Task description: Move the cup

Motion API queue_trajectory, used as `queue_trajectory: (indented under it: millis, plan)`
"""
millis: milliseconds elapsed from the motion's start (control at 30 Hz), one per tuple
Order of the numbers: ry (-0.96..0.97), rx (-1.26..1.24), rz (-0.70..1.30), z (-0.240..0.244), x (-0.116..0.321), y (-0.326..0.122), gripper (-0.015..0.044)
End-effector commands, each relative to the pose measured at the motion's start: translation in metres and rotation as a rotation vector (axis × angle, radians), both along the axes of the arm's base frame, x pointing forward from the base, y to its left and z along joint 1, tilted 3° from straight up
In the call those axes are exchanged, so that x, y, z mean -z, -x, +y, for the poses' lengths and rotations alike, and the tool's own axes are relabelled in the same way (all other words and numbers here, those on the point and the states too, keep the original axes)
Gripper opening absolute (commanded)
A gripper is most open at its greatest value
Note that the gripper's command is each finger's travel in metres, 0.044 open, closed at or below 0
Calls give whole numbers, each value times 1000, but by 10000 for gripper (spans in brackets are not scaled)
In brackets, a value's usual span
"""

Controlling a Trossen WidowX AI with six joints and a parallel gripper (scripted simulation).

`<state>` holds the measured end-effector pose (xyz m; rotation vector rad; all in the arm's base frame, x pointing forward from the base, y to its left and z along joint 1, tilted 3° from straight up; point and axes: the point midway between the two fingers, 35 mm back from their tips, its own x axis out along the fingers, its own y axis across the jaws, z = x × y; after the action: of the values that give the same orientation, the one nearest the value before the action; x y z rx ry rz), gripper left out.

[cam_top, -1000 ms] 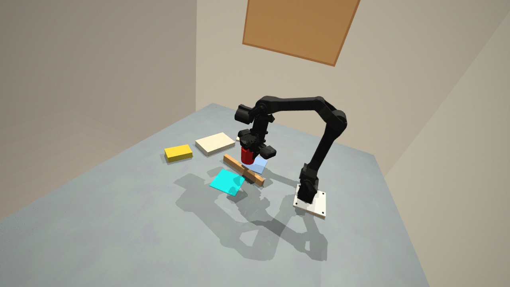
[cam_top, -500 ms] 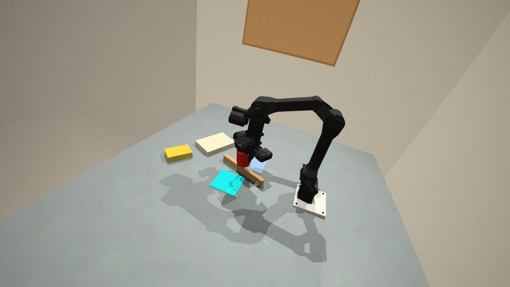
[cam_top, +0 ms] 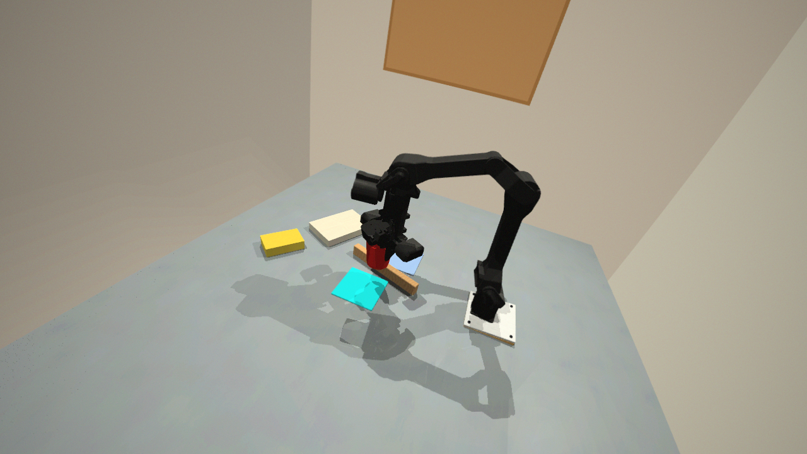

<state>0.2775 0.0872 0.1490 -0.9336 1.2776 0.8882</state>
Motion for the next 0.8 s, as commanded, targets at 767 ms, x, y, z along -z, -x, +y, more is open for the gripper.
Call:
queue_trajectory:
  millis: [767]
  plan:
    - [2,4,4,49,3,-10,0]
